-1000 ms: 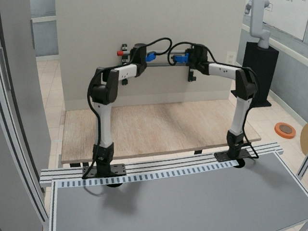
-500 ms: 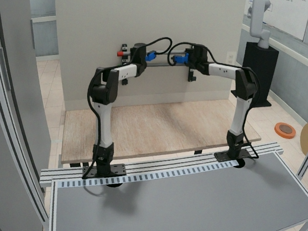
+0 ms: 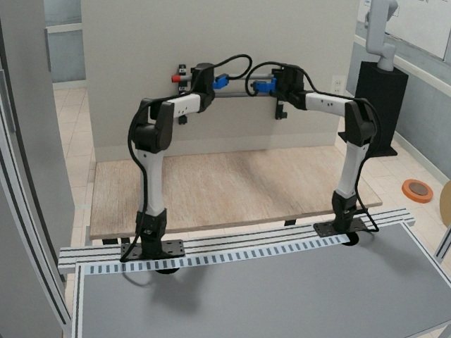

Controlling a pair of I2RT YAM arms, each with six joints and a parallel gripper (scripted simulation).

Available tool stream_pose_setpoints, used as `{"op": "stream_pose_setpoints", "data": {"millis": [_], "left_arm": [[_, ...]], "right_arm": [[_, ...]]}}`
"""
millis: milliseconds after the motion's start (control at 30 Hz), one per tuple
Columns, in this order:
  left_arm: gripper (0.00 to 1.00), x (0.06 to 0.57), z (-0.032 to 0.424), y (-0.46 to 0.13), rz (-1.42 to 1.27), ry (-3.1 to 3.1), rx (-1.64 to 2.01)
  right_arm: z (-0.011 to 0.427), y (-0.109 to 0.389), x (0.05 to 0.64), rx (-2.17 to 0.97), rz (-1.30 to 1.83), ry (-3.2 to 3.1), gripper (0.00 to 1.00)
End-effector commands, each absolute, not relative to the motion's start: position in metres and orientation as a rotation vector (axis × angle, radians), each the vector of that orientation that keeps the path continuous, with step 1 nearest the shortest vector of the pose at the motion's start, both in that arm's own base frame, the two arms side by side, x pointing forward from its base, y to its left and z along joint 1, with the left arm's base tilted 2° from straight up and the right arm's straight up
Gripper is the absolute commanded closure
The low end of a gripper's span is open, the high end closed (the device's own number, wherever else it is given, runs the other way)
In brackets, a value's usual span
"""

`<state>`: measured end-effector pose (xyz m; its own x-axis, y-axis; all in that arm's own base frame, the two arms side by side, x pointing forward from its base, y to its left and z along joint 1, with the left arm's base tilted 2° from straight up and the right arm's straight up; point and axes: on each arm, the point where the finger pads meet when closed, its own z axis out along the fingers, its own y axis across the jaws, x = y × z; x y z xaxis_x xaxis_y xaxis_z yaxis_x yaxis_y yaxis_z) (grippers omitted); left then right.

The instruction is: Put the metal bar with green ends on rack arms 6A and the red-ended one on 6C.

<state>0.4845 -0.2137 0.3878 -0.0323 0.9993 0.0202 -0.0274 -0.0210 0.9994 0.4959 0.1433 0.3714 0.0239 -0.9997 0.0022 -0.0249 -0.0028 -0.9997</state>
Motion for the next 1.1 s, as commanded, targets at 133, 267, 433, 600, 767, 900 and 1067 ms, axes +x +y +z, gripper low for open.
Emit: {"op": "stream_pose_setpoints", "data": {"millis": [133, 267, 433, 600, 767, 900, 1067], "left_arm": [[0.31, 0.48, 0.381, -0.22, 1.246, 1.195, 1.198], [0.31, 0.475, 0.38, -0.22, 1.246, 1.195, 1.198], [0.31, 0.469, 0.38, -0.22, 1.246, 1.195, 1.198], [0.31, 0.465, 0.38, -0.22, 1.246, 1.195, 1.198], [0.31, 0.459, 0.38, -0.221, 1.246, 1.195, 1.198], [0.31, 0.454, 0.38, -0.221, 1.246, 1.195, 1.198], [0.31, 0.451, 0.38, -0.221, 1.246, 1.195, 1.198]], "right_arm": [[0.376, 0.142, 0.488, -1.224, -1.19, 1.192, 0.31], [0.376, 0.141, 0.483, -1.224, -1.19, 1.192, 0.31], [0.376, 0.141, 0.477, -1.224, -1.19, 1.192, 0.31], [0.376, 0.141, 0.473, -1.224, -1.19, 1.192, 0.31], [0.376, 0.141, 0.467, -1.224, -1.19, 1.192, 0.31], [0.376, 0.141, 0.462, -1.224, -1.19, 1.192, 0.31], [0.376, 0.141, 0.459, -1.224, -1.19, 1.192, 0.31]]}}
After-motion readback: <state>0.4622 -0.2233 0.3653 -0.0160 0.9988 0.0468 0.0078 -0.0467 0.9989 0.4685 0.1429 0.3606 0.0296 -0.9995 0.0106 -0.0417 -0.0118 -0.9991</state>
